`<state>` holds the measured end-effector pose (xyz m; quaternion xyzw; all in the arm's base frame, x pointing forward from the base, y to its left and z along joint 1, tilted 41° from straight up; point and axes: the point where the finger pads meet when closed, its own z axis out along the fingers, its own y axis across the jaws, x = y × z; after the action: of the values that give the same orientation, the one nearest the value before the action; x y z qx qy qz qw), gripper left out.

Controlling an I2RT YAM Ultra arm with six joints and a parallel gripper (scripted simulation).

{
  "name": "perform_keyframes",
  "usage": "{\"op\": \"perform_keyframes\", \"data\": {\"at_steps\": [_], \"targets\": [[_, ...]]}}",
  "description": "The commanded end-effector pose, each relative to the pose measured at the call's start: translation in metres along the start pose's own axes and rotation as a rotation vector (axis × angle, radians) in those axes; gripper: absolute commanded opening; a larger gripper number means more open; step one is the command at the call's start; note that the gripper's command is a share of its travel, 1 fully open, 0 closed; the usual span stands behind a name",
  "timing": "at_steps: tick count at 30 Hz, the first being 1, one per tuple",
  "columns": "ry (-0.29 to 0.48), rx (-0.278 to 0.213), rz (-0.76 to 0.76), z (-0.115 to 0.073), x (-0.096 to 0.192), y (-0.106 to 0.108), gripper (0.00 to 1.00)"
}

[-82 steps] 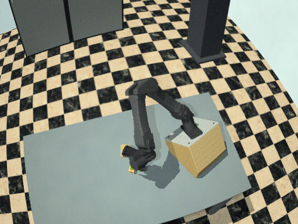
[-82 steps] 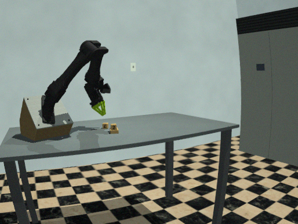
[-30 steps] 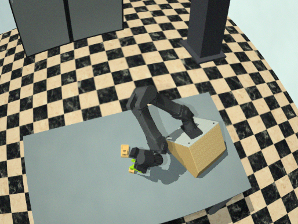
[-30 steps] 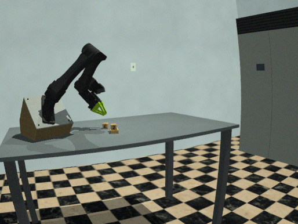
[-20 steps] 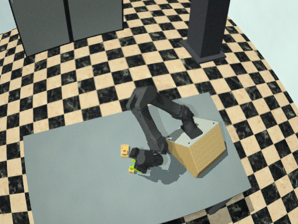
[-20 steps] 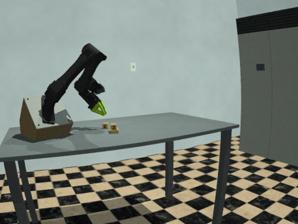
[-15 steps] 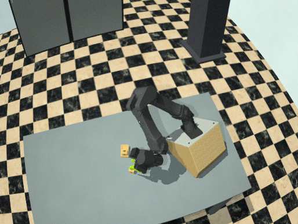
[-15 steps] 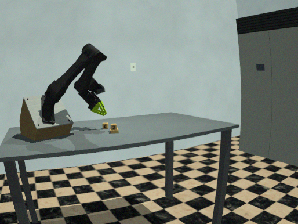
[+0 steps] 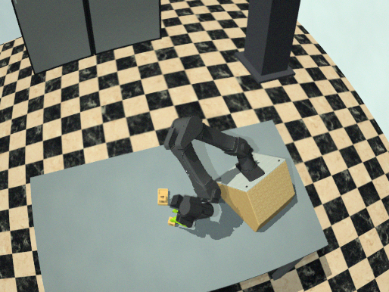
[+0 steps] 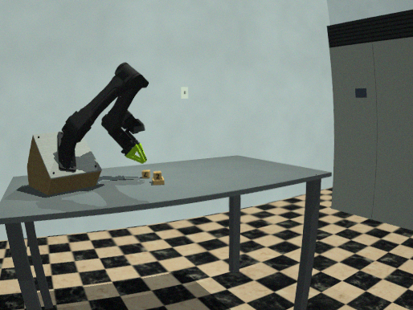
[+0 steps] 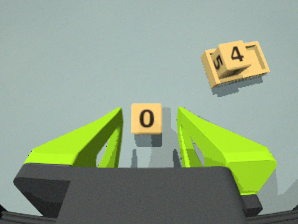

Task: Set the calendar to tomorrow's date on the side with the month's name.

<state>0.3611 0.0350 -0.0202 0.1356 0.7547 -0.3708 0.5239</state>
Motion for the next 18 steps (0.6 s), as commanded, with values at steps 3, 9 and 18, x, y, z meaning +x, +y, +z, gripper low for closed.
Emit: {"op": "perform_keyframes", "data": {"at_steps": [3,9,18], "targets": [[-0.01,-0.015,0.004,0.001,0.004,0.002,0.45],[-0.018,-0.025,0.014,0.007,0.007,0.008,0.45],[-0.027,-0.031,0.034,0.016,0.012,0.014,0.45]]}}
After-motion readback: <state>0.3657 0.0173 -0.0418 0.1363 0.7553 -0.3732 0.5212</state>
